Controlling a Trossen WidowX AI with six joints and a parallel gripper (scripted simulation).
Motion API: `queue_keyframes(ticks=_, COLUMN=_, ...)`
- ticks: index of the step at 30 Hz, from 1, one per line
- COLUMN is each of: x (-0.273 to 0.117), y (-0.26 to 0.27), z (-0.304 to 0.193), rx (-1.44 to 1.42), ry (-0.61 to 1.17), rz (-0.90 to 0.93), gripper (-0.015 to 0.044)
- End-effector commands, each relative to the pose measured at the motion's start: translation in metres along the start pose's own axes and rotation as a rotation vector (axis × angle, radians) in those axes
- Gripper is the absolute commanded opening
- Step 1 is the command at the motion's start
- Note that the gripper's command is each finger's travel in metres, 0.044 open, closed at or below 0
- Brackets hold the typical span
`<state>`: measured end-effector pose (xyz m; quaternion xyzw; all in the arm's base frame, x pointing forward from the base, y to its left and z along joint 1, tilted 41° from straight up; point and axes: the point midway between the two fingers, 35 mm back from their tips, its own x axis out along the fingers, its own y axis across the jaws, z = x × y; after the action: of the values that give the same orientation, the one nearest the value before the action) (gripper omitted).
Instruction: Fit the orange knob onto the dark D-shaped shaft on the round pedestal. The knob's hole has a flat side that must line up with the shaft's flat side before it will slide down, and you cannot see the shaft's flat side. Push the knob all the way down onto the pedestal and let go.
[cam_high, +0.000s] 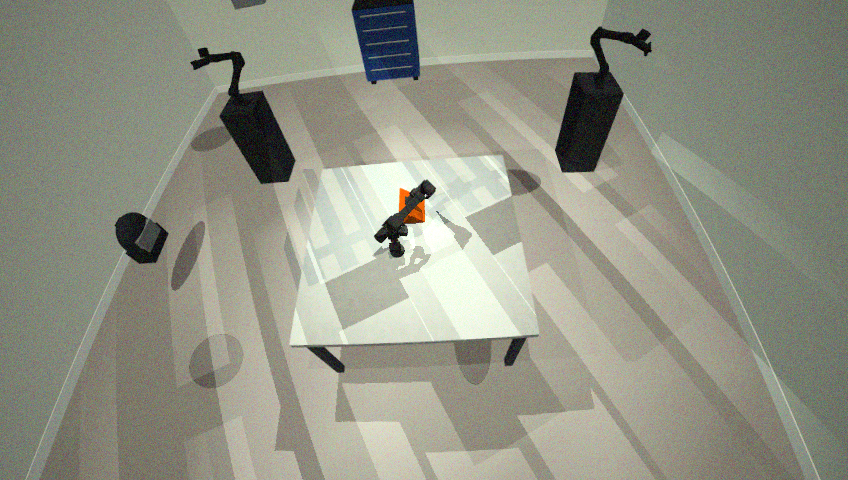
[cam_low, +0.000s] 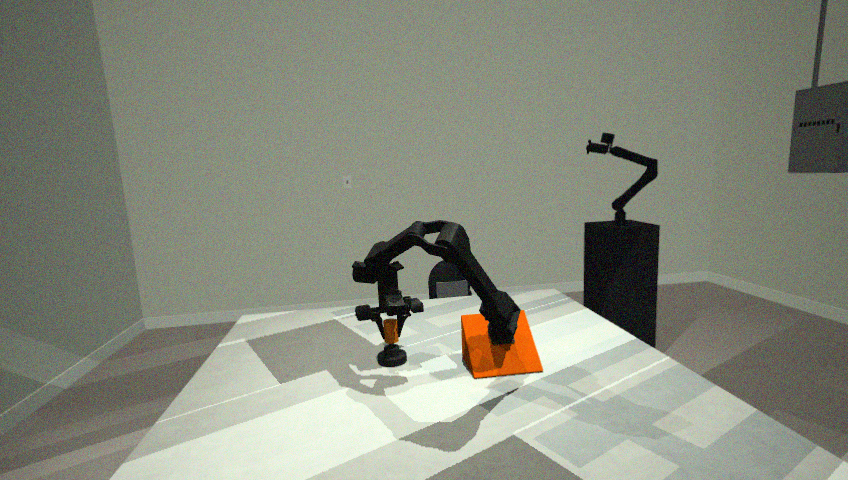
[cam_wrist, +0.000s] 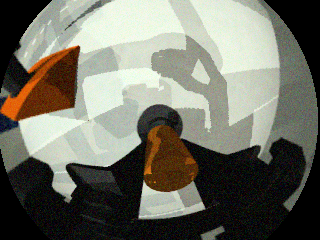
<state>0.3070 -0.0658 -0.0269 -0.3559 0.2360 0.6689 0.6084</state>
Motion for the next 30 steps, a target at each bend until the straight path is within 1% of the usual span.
queue_keyframes(ticks=1, x=0.0003, y=-0.0013, z=-0.0004, rx=-0.003, ry=0.003, rz=-0.006, gripper=0.0)
queue_keyframes(ticks=13, x=-0.0043, y=-0.0027, z=0.0013, rx=-0.003, ry=0.003, rz=-0.006, gripper=0.0)
queue_keyframes(ticks=16, x=-0.0046, y=-0.0029, z=0.0012, rx=-0.057, ry=0.003, rz=-0.006, gripper=0.0)
queue_keyframes(ticks=20, x=-0.0051, y=-0.0036, z=0.0004, rx=-0.202, ry=0.003, rz=-0.006, gripper=0.0)
queue_keyframes(ticks=30, x=-0.0022, y=-0.0014, z=-0.0007, rx=-0.212, ry=0.003, rz=-0.006, gripper=0.0)
